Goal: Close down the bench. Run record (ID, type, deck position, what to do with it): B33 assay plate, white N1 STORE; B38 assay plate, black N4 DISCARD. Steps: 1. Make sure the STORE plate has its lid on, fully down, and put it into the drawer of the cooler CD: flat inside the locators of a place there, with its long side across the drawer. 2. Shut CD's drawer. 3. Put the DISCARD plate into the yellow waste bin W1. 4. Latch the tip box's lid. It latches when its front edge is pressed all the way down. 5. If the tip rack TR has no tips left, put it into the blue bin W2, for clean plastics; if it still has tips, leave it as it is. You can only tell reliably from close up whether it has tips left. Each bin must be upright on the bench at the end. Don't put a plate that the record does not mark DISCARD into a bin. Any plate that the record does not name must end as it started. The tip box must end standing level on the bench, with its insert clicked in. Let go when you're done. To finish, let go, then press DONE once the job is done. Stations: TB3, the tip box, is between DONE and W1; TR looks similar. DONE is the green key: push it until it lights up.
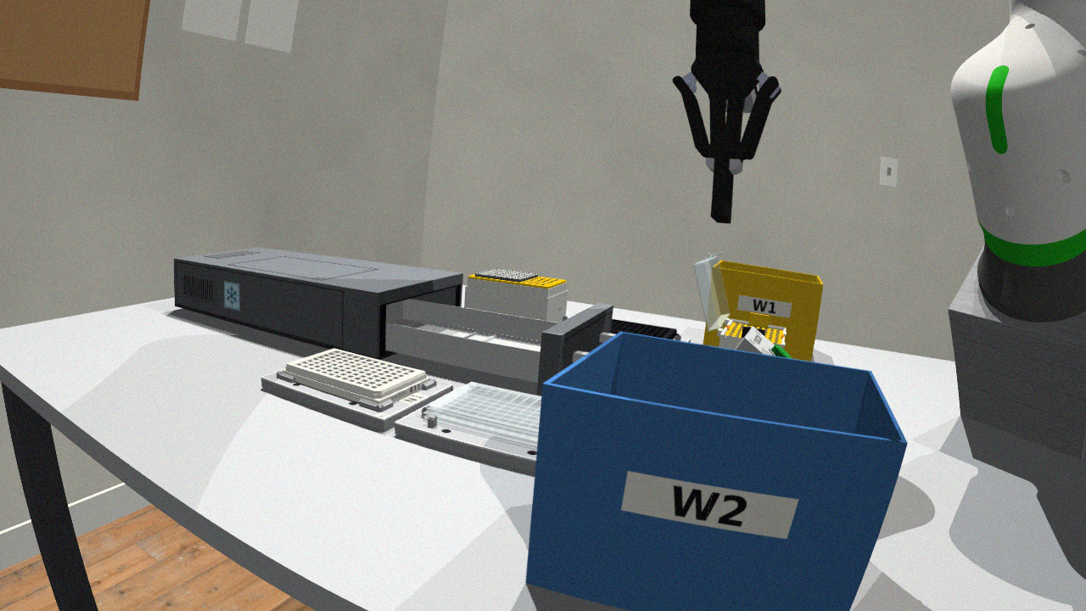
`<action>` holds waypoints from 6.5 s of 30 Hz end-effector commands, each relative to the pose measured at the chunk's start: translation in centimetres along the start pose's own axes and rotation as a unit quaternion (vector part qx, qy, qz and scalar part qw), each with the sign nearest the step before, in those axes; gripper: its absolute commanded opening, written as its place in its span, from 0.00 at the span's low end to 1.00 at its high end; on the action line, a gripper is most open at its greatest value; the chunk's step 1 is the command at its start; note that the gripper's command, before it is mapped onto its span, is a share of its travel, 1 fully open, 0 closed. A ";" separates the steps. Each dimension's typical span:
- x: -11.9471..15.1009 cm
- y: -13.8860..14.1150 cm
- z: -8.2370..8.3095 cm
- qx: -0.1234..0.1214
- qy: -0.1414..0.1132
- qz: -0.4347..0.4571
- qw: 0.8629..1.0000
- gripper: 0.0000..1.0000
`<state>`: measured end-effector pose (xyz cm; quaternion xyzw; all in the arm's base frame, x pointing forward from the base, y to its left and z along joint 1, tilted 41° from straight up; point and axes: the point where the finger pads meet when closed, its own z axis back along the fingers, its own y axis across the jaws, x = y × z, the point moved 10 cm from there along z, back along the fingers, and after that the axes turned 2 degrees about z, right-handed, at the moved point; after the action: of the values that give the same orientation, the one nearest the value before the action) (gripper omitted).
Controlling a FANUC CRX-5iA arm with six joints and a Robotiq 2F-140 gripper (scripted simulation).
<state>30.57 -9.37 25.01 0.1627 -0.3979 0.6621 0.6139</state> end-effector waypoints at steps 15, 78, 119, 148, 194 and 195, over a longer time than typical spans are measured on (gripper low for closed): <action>0.8 -1.8 0.8 0.009 0.036 0.248 0.968 0.10; 1.2 -7.3 3.2 0.068 0.100 0.747 0.653 0.10; -12.7 -8.5 3.2 0.069 0.100 0.747 0.653 0.10; -13.8 -8.7 1.2 0.069 0.100 0.747 0.653 0.10; -14.9 -8.7 -3.4 0.068 0.100 0.747 0.653 0.10; -14.9 -8.6 -3.4 0.068 0.100 0.747 0.653 0.10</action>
<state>42.62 -17.61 15.16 -0.2144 -0.2758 0.9347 -0.0654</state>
